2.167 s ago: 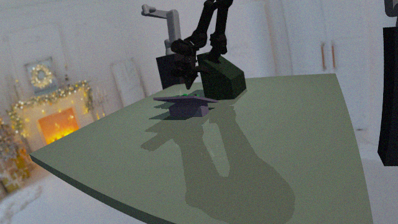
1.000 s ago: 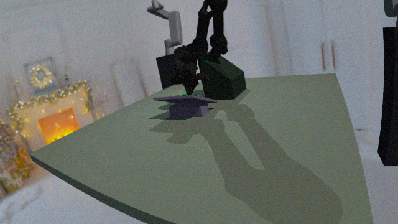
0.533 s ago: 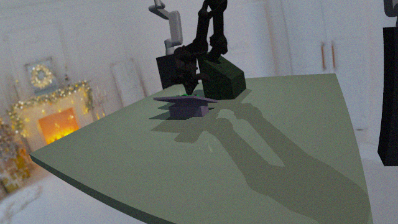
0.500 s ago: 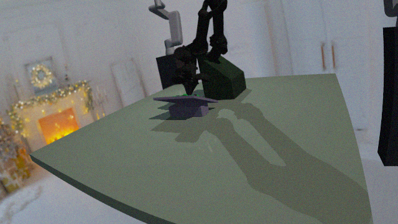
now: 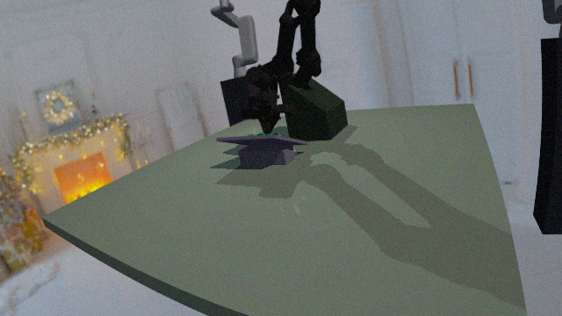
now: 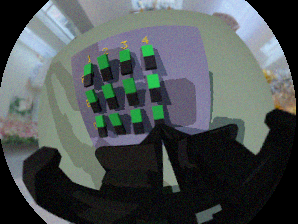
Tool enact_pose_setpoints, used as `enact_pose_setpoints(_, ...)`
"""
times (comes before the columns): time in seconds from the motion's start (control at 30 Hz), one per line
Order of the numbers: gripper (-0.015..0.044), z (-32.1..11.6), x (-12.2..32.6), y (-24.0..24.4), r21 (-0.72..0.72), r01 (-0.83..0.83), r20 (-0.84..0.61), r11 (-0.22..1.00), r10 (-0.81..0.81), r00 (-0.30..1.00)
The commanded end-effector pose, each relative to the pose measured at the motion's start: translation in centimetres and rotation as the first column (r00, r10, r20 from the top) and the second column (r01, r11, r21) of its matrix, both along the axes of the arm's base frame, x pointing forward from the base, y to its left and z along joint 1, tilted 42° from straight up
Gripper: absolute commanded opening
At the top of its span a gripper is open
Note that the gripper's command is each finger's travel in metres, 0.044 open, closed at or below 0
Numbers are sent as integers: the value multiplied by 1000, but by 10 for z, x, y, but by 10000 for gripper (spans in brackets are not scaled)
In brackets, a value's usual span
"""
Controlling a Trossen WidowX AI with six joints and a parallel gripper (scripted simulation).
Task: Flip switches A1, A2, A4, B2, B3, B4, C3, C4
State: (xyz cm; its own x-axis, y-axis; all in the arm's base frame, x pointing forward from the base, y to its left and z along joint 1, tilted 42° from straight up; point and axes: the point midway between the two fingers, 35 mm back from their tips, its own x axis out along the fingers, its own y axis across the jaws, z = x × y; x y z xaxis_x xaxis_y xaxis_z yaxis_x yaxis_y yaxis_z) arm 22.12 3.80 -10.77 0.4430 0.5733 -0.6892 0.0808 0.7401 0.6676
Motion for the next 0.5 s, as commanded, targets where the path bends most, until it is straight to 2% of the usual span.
enact_pose_setpoints(0.0,0,-1,1,0,-2,4,-2,1000,-4,1000)
enact_pose_setpoints(0.47,0,-2,1,1,-2,4,-2,1000,-4,1000)
